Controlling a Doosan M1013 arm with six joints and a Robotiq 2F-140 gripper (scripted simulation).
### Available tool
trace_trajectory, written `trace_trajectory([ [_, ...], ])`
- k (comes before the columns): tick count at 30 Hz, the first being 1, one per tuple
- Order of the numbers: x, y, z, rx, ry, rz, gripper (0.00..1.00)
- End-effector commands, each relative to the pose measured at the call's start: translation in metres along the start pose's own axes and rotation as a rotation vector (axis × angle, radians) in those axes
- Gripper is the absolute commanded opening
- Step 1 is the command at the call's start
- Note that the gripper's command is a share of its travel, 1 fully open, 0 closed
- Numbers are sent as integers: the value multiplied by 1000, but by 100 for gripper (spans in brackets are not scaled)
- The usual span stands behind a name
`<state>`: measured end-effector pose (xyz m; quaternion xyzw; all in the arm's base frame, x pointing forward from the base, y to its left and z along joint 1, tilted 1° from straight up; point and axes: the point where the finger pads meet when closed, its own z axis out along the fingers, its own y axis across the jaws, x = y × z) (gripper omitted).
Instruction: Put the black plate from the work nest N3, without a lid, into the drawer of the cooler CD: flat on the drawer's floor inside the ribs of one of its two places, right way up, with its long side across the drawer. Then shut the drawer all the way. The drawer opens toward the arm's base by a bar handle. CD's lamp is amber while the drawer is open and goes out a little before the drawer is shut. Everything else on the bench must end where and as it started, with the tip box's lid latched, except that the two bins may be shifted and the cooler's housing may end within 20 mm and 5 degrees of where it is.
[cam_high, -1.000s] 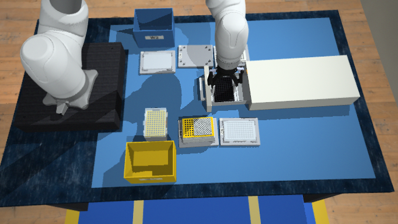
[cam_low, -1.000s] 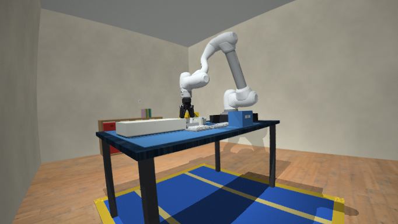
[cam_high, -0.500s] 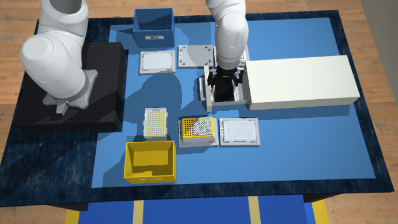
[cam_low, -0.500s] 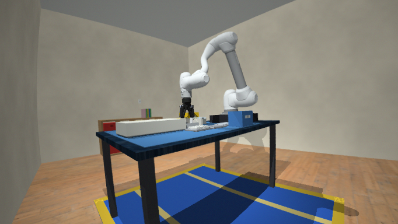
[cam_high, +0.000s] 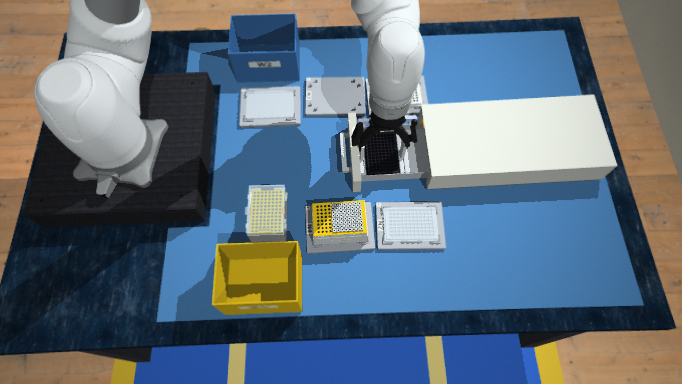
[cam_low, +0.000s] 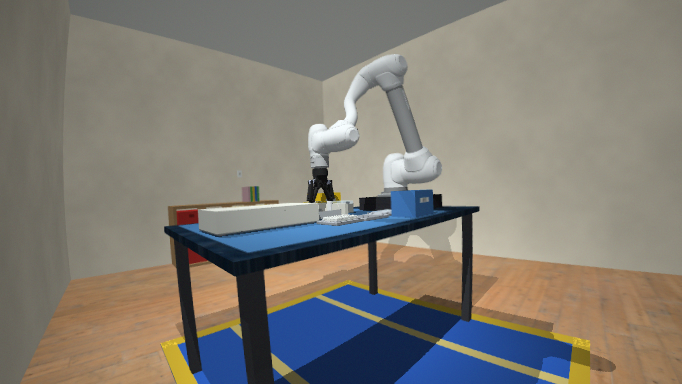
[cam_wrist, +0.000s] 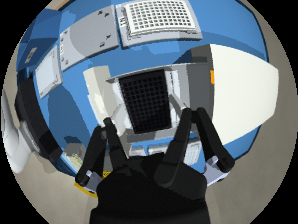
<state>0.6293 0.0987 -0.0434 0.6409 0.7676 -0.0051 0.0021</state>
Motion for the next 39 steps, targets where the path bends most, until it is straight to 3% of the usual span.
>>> trace_trajectory([
  [1, 0, -2, 0, 0, 0, 0, 66],
  [30, 0, -10, 0, 0, 0, 0, 66],
  [39, 0, -10, -9, 0, 0, 0, 66],
])
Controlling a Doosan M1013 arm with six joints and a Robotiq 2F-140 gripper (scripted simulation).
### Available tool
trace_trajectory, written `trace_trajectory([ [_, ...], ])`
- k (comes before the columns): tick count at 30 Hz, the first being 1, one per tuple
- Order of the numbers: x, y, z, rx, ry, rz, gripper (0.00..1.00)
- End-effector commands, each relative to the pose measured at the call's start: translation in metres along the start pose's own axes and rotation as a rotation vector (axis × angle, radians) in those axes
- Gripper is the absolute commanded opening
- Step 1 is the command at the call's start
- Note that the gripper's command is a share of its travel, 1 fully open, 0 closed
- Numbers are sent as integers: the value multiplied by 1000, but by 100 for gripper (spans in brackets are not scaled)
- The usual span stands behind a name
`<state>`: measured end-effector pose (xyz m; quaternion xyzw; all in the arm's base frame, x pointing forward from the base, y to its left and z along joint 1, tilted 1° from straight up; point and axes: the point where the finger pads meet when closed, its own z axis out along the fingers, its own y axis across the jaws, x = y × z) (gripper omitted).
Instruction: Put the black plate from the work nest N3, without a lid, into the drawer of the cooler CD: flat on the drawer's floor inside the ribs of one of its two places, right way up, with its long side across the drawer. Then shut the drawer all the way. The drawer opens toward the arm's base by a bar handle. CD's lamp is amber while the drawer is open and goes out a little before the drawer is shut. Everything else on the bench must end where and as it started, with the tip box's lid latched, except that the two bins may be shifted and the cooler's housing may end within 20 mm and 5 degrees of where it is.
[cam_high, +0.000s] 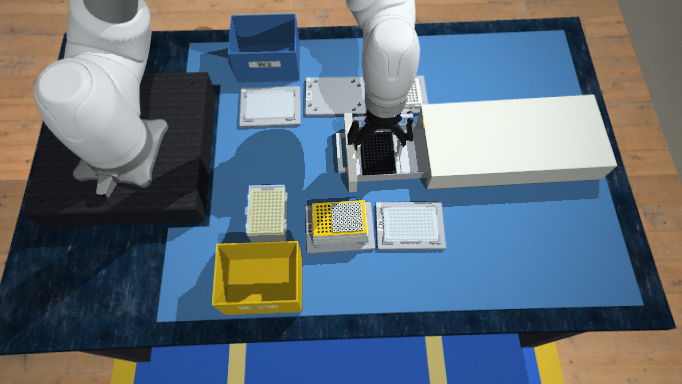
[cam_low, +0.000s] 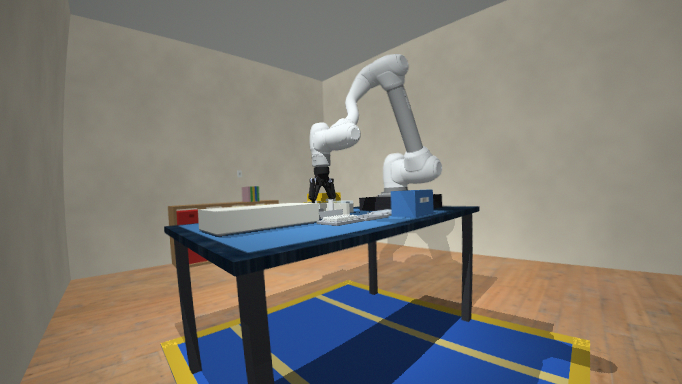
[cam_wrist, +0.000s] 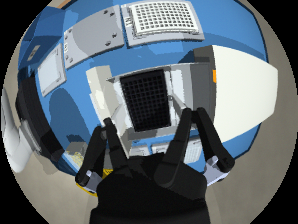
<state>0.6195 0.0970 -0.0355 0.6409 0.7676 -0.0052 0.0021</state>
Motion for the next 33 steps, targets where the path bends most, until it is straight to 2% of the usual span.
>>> trace_trajectory([
  [1, 0, 0, -3, 0, 0, 0, 66],
  [33, 0, 0, -40, 0, 0, 0, 66],
])
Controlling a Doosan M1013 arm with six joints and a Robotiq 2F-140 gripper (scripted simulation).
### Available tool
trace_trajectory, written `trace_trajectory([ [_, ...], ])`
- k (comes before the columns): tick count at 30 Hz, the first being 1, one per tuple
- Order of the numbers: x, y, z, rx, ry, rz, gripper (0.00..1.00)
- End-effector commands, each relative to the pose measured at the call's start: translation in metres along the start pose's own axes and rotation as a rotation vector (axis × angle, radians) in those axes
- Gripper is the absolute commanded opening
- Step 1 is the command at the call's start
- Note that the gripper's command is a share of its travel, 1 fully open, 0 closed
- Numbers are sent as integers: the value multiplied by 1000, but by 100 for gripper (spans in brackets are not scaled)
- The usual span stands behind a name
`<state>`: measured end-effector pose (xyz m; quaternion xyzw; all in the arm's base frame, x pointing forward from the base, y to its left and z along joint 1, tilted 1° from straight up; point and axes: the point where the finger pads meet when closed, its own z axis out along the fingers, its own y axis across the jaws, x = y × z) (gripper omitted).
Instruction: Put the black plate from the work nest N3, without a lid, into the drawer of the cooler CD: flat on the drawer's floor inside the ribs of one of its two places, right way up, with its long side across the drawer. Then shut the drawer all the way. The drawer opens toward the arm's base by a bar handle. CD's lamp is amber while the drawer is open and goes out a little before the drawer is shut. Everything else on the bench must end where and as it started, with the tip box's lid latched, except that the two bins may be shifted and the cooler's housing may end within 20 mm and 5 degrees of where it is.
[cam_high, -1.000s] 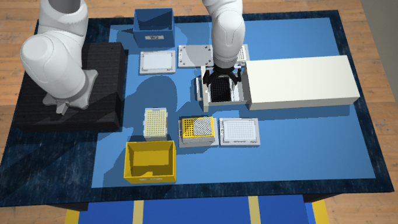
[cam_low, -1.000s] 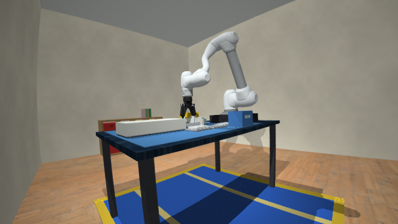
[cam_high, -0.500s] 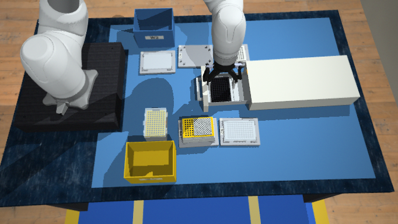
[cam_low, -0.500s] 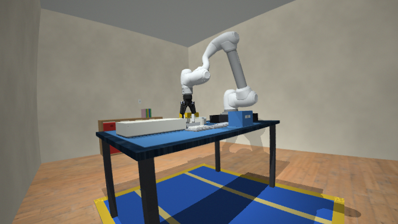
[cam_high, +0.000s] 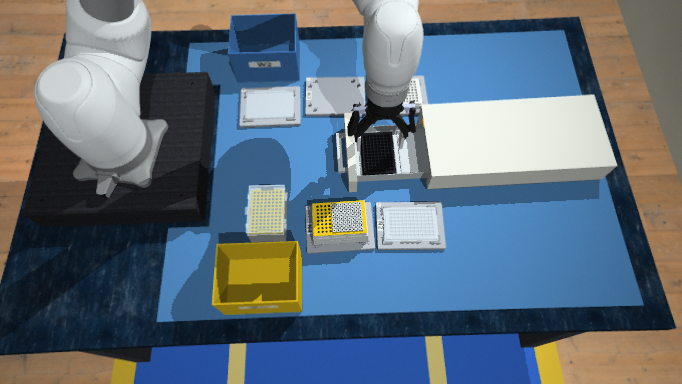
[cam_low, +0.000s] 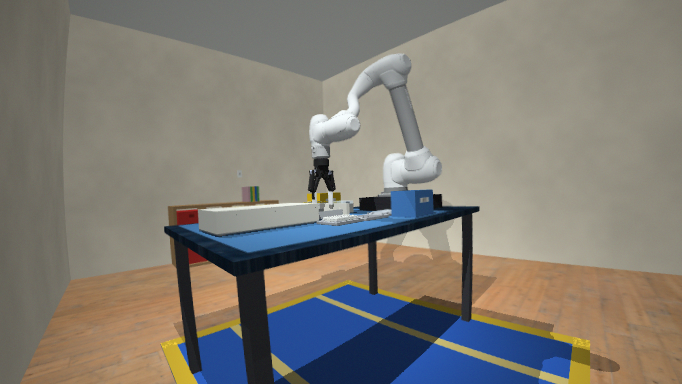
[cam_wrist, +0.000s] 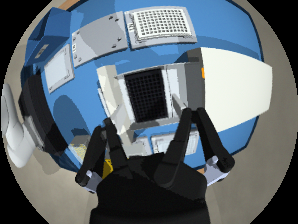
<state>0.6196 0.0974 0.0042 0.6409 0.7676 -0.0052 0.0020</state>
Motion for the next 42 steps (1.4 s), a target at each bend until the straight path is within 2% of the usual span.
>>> trace_trajectory([
  [1, 0, 0, -2, 0, 0, 0, 66],
  [42, 0, 0, -51, 0, 0, 0, 66],
])
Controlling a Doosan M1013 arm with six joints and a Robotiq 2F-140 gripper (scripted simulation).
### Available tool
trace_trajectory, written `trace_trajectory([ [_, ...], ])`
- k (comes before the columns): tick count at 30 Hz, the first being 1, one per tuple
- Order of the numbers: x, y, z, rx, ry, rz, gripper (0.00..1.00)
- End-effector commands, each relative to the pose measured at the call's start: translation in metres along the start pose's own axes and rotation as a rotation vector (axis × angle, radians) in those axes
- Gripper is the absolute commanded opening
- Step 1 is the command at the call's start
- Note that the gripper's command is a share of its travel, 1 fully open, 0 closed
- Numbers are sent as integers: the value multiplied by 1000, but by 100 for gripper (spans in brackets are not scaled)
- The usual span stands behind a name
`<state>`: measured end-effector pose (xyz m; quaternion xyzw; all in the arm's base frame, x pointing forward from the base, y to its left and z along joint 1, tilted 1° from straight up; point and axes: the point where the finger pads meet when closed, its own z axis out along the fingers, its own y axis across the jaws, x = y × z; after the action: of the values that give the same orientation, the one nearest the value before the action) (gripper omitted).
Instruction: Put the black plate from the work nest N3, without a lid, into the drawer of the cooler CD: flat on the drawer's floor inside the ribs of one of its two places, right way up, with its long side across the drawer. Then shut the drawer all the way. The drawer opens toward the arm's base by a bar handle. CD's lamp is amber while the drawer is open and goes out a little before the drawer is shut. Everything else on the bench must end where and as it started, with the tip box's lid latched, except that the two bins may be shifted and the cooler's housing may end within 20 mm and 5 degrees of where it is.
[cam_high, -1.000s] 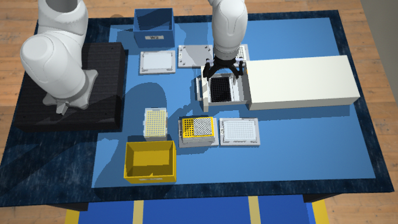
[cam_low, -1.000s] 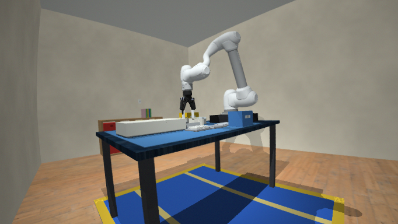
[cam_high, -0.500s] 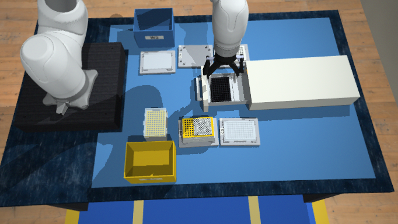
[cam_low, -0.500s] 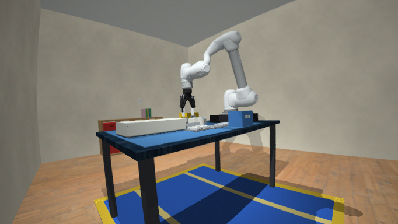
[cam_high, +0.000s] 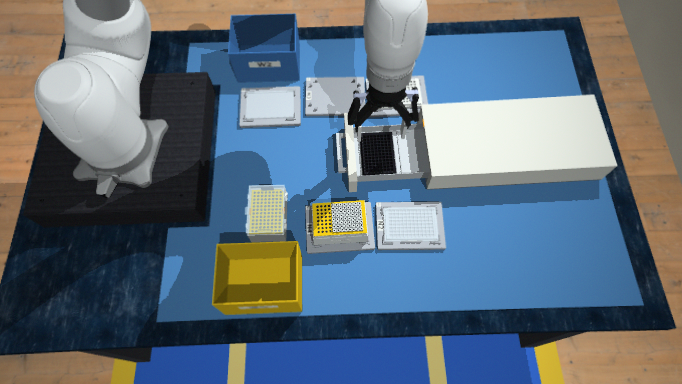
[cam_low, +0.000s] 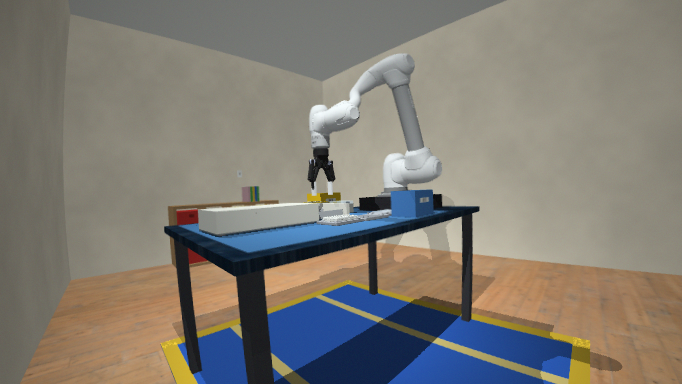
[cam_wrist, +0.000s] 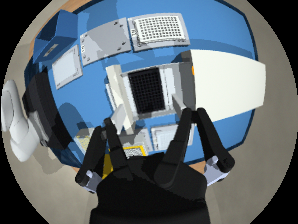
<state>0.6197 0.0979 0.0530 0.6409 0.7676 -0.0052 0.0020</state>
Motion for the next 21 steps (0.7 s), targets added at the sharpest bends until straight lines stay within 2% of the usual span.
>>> trace_trajectory([
  [1, 0, 0, -4, 0, 0, 0, 66],
  [21, 0, 0, -28, 0, 0, 0, 66],
])
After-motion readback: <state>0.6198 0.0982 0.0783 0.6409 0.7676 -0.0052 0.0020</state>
